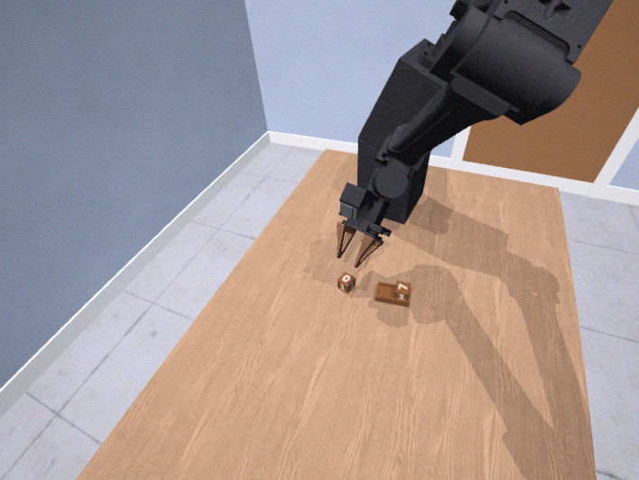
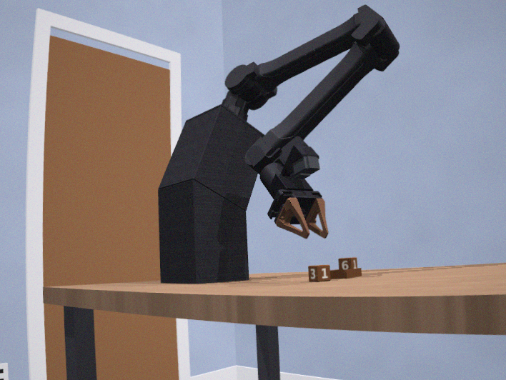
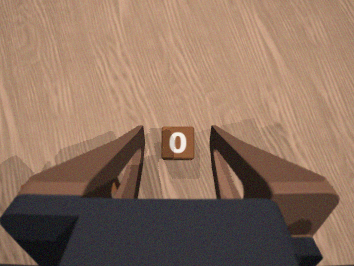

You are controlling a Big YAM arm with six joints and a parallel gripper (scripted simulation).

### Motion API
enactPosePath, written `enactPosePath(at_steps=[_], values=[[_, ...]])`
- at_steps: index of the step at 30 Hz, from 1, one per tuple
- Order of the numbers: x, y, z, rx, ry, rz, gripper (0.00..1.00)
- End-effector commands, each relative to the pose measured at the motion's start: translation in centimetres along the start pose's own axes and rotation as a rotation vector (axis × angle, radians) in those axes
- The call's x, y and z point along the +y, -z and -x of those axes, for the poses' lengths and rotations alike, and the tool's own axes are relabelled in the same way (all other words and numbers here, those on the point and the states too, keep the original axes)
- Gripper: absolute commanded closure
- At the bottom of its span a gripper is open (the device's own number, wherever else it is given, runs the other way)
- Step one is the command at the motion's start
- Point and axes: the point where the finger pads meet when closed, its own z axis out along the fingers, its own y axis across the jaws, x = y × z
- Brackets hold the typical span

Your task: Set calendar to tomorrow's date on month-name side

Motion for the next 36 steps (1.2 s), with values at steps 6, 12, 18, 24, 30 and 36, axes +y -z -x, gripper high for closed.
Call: enactPosePath(at_steps=[6, 12, 18, 24, 30, 36], values=[[-0.1, 0.6, 0.4, -0.018, -0.017, -0.001, 0.55], [0.0, 0.5, 0.3, -0.018, -0.016, 0.001, 0.55], [0.5, -0.2, 0.2, -0.024, -0.006, 0.016, 0.55], [0.3, -0.5, -0.5, -0.018, -0.007, 0.012, 0.55], [0.3, -0.9, -0.9, -0.017, -0.007, 0.012, 0.55], [0.3, -1.6, -1.6, -0.017, -0.007, 0.012, 0.55]])
